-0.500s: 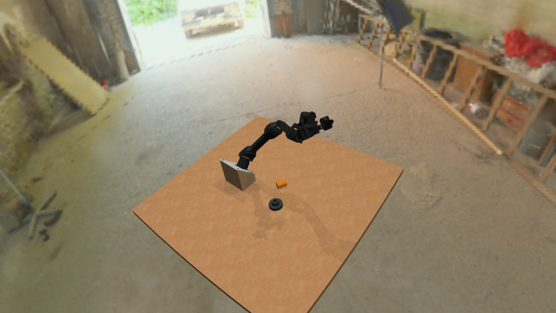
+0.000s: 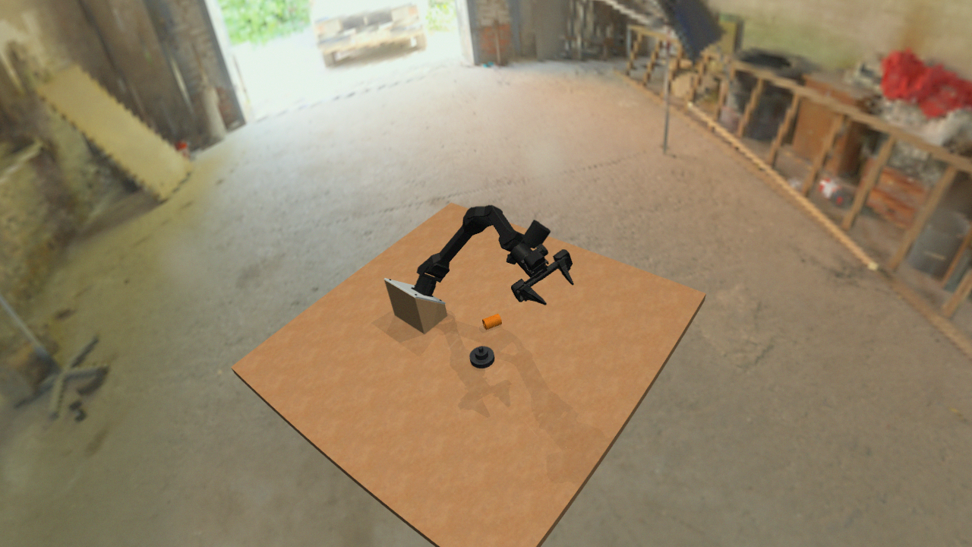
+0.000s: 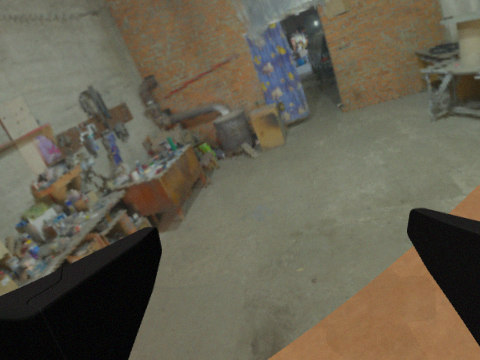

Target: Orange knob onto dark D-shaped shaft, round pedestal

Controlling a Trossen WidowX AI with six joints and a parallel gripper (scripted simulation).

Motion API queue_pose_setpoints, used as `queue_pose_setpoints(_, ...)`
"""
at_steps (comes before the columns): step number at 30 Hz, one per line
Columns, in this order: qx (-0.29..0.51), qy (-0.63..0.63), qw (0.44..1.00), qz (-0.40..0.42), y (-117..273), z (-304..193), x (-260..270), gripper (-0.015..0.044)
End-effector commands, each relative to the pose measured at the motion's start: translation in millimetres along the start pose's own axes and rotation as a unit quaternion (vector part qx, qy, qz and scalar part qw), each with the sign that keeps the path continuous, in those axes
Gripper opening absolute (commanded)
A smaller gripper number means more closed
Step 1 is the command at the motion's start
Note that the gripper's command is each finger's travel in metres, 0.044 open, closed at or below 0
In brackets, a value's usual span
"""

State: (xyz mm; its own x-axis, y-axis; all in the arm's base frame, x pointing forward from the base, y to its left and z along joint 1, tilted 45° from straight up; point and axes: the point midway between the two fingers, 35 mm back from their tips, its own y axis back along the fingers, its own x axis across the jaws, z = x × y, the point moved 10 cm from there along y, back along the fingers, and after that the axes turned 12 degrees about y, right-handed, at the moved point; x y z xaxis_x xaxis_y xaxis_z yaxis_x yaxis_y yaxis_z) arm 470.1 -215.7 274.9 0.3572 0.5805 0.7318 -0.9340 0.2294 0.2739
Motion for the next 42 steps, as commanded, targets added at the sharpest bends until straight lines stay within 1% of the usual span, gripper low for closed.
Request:
queue_pose_setpoints(1, 0.129, -0.088, 0.986, -0.056, 20.7, -45.3, -15.7, 0.0440)
queue_pose_setpoints(6, 0.253, -0.185, 0.940, -0.134, 52.2, -94.5, -33.0, 0.0440)
queue_pose_setpoints(12, 0.367, -0.294, 0.850, -0.239, 100.1, -145.6, -51.0, 0.0440)
queue_pose_setpoints(18, 0.446, -0.392, 0.722, -0.356, 159.1, -189.5, -66.3, 0.0440)
queue_pose_setpoints(23, 0.478, -0.465, 0.584, -0.462, 212.7, -219.3, -75.7, 0.0440)
queue_pose_setpoints(24, 0.479, -0.471, 0.570, -0.472, 217.7, -221.7, -76.4, 0.0440)
queue_pose_setpoints(35, 0.479, -0.473, 0.566, -0.475, 218.8, -223.7, -76.7, 0.0440)
queue_pose_setpoints(39, 0.480, -0.473, 0.566, -0.475, 217.0, -245.4, -78.4, 0.0440)
queue_pose_setpoints(42, 0.480, -0.473, 0.566, -0.475, 217.0, -246.8, -78.5, 0.0440)
